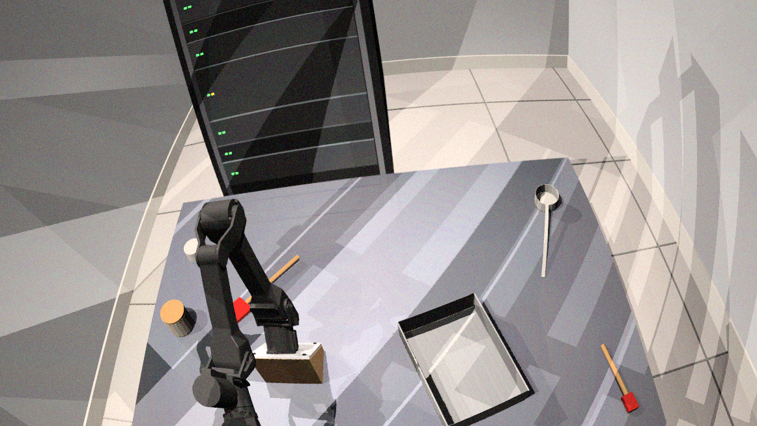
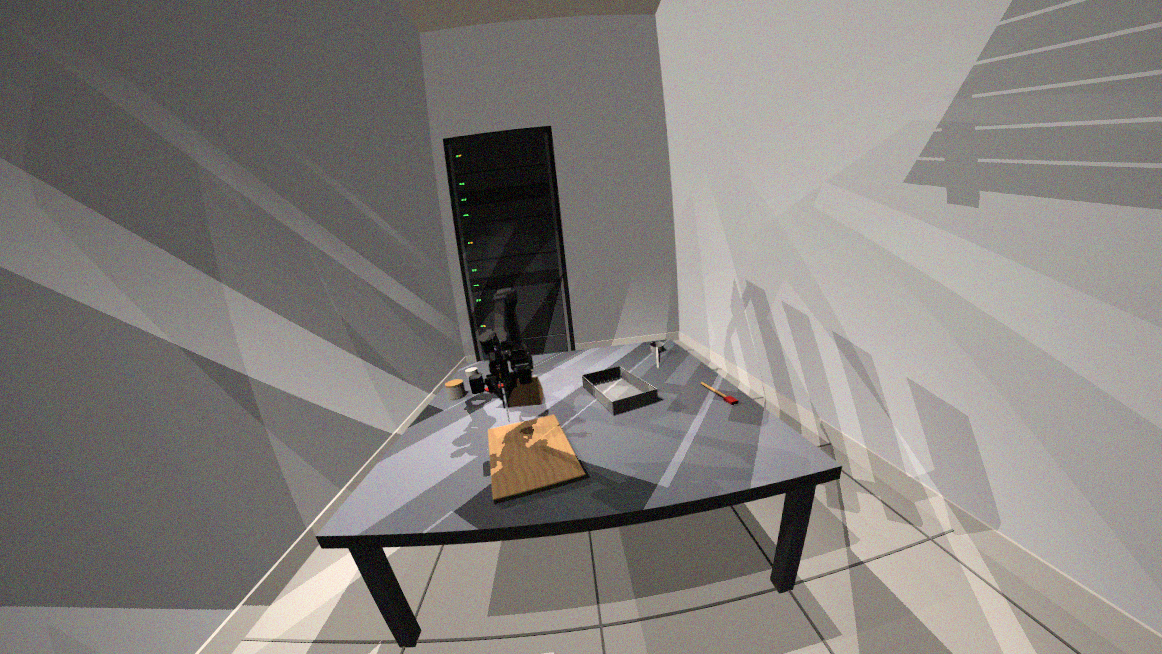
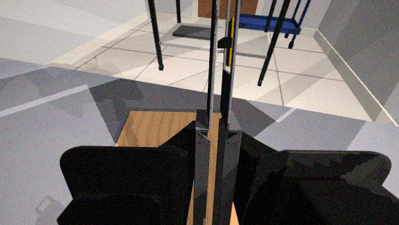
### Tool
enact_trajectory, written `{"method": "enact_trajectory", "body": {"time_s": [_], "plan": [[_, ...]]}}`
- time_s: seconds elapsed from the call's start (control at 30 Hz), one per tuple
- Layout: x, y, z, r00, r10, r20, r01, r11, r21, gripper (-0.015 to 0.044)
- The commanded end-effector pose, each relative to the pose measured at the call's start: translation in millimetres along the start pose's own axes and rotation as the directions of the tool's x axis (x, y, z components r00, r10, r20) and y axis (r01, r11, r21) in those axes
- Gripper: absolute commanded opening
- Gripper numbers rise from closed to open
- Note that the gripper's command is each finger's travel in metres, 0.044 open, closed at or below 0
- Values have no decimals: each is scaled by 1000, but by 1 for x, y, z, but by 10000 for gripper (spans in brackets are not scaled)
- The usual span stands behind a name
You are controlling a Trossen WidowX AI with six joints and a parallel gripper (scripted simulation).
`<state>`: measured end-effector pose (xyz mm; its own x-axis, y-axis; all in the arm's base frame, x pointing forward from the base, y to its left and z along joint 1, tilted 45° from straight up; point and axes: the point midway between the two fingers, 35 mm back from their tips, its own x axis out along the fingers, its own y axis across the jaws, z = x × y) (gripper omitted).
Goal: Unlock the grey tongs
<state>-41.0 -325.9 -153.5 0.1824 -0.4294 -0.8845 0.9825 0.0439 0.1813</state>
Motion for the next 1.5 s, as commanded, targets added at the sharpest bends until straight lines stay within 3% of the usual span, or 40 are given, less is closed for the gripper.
{"method": "enact_trajectory", "body": {"time_s": [0.0,1.03,1.47], "plan": [[-3,0,7,1000,1,26,-1,1000,0,-150],[-3,0,7,1000,1,24,-1,1000,1,-150],[20,-5,9,995,5,-101,-3,1000,18,-150]]}}
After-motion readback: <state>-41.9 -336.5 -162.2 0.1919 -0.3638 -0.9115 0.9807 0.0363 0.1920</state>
